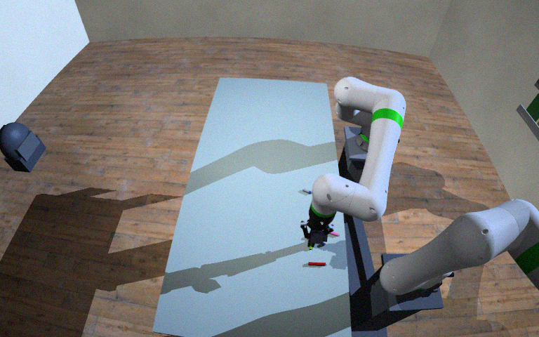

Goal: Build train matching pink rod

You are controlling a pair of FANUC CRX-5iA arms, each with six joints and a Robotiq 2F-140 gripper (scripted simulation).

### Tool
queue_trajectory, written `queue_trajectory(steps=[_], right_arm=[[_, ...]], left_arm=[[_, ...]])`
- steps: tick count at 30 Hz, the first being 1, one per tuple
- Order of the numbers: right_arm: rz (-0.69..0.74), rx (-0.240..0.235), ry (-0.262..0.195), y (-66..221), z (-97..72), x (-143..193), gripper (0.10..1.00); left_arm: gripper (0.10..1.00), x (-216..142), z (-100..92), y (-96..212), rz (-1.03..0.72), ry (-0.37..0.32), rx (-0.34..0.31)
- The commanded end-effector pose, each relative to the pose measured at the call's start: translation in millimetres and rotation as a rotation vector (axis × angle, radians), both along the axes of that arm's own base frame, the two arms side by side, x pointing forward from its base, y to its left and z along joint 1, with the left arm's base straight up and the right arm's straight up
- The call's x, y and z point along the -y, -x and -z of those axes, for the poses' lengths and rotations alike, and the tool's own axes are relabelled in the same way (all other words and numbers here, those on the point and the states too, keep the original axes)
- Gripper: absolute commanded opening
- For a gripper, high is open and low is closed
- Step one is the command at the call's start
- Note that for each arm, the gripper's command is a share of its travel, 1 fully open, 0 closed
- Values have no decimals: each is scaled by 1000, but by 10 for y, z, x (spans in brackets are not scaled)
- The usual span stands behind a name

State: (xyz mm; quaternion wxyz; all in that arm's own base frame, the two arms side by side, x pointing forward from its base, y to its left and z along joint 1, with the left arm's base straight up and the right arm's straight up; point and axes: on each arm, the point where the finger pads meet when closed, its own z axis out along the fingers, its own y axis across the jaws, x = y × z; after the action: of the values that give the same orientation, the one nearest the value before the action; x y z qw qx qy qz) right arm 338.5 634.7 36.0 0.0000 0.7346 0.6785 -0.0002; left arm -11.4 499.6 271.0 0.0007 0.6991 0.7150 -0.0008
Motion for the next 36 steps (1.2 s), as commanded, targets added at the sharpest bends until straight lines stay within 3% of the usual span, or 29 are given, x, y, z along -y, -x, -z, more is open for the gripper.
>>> queue_trajectory(steps=[1, 21, 24, 26, 36], right_arm=[[0, 1, -2, -4, -13, -5, 124], [0, 1, -2, -4, -56, -5, 124], [0, 1, -2, -4, -192, -4, 124], [0, 1, -2, -4, -192, -4, 124], [0, 1, -2, -3, -889, -3, 124]], left_arm=[[1000, -3, -10, -2, 0, -2, 0], [1000, -3, -10, -2, 0, -2, 0], [1000, -3, -10, -2, 0, -2, 0], [1000, -3, -10, -2, 0, -2, 0], [1000, -3, -10, -2, 0, -2, 0]])
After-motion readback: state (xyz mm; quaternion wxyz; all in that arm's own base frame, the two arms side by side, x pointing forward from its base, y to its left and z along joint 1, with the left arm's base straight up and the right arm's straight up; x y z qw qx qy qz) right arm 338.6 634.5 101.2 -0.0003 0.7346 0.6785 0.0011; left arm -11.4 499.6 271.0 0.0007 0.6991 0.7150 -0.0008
